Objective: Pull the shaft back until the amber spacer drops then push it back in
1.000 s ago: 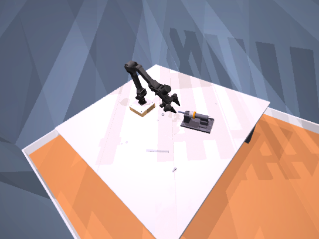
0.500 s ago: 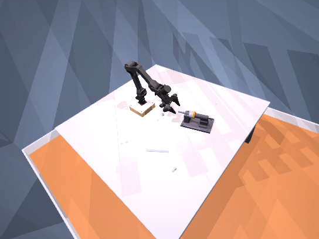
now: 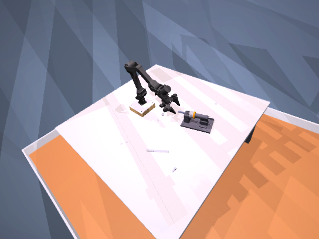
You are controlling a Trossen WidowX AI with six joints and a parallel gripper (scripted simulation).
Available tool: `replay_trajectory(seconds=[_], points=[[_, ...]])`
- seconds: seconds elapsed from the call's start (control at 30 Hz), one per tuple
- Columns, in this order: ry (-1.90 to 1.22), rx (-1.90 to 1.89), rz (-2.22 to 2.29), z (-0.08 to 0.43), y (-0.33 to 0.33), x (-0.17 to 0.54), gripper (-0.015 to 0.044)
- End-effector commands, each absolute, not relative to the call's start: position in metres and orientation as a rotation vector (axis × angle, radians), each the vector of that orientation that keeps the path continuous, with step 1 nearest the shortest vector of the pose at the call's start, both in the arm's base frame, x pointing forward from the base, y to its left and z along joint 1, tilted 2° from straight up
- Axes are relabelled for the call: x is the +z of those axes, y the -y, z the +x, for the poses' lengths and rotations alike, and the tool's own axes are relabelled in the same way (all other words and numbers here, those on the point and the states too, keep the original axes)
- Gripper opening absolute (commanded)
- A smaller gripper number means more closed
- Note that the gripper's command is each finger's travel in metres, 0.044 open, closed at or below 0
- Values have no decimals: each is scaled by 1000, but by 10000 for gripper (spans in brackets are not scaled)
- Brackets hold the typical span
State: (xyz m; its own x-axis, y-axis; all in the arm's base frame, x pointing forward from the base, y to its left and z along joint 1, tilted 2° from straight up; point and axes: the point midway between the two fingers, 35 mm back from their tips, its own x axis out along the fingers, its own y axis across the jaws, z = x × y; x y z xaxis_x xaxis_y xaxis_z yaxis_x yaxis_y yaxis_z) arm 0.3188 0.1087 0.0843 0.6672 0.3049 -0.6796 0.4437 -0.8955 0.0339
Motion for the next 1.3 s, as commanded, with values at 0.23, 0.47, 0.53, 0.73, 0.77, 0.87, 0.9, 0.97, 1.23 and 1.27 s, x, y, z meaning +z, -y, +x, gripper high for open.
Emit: replay_trajectory(seconds=[0.23,0.47,0.53,0.73,0.77,0.87,0.9,0.97,1.23,1.27], points=[[-602,-1043,2689,323,-110,84,440],[-602,-1043,2689,327,-112,84,440],[-602,-1043,2689,327,-112,84,440],[-602,-1043,2689,327,-112,84,440],[-602,-1043,2689,327,-112,84,440],[-602,-1043,2689,327,-112,84,440],[-602,-1043,2689,327,-112,84,440],[-602,-1043,2689,327,-112,84,440],[-602,-1042,2689,333,-114,79,440],[-603,-1042,2689,334,-115,78,440]])
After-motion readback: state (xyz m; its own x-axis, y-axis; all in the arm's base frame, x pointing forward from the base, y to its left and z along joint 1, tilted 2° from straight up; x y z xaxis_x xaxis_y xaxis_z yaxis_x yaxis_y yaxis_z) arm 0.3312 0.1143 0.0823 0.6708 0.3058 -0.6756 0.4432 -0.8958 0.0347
